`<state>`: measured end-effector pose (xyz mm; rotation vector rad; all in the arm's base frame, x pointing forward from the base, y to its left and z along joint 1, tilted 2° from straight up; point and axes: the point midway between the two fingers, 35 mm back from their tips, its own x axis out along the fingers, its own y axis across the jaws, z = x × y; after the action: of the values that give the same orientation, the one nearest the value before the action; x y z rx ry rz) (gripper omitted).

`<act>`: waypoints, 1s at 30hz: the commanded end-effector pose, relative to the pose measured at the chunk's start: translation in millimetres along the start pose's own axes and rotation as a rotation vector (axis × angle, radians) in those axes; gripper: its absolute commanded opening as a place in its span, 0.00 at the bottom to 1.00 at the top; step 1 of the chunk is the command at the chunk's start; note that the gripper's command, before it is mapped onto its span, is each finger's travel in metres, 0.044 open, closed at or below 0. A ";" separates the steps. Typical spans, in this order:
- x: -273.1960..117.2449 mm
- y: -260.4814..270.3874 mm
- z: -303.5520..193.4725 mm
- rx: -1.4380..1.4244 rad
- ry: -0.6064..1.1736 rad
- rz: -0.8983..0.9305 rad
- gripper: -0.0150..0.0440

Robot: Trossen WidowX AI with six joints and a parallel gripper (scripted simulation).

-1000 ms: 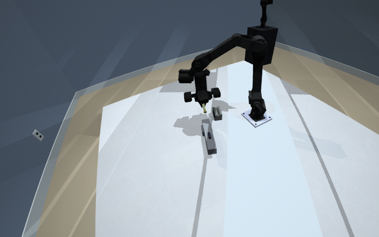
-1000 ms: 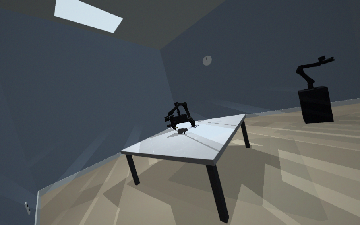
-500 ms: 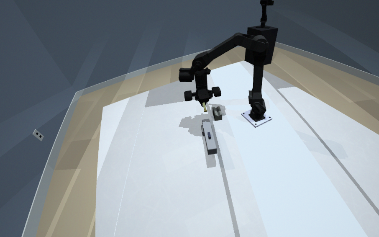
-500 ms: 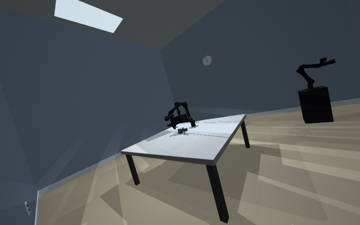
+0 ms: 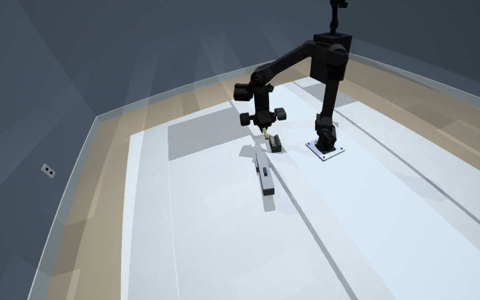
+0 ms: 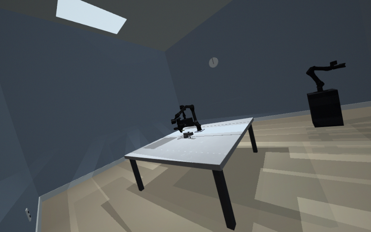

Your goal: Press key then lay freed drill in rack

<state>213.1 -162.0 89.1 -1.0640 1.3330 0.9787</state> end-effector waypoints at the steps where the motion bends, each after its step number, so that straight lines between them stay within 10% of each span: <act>1: -0.5 7.2 -0.2 -0.003 -0.006 -0.001 0.25; 30: 11.7 41.2 -3.6 -0.003 -0.005 0.002 0.25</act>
<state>172.6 -156.5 82.0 -1.0643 1.3352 0.9774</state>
